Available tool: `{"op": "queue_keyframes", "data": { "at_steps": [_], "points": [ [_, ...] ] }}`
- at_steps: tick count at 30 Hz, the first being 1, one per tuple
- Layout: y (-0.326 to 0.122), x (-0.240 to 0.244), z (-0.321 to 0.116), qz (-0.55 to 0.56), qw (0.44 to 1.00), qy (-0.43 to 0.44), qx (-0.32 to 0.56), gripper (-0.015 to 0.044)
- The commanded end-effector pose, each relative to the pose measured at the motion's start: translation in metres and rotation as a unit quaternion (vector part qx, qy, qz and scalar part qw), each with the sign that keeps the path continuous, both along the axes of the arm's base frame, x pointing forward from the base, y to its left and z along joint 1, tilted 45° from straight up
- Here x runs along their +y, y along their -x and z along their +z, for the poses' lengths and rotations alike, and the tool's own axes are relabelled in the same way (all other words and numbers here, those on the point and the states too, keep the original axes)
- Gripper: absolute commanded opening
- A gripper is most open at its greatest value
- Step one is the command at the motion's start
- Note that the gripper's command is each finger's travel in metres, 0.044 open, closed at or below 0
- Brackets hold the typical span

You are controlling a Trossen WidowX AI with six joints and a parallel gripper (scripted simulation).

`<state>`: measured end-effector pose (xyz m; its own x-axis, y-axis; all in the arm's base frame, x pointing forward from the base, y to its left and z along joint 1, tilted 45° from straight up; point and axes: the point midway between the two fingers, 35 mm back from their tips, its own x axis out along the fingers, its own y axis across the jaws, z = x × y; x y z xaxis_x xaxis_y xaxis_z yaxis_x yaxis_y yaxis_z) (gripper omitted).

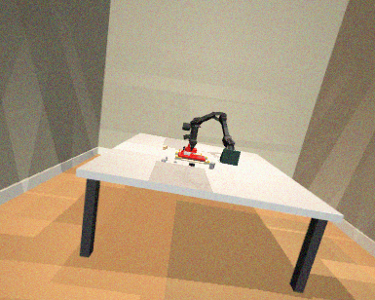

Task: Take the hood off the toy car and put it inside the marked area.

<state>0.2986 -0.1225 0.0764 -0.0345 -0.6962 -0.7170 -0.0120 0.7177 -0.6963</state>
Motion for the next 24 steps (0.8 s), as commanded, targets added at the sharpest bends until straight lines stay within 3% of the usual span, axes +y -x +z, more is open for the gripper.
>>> {"op": "queue_keyframes", "data": {
  "at_steps": [1, 19, 24],
  "points": [
    [0.0001, -0.0017, -0.0012, 0.002, 1.0, 0.002, 0.002, 0.0],
    [0.0005, -0.0079, -0.0072, 0.002, 1.0, 0.003, 0.002, 0.0],
    [0.0004, -0.0066, -0.0065, 0.0, 1.0, 0.0, 0.0, 0.0131]
  ]
}}
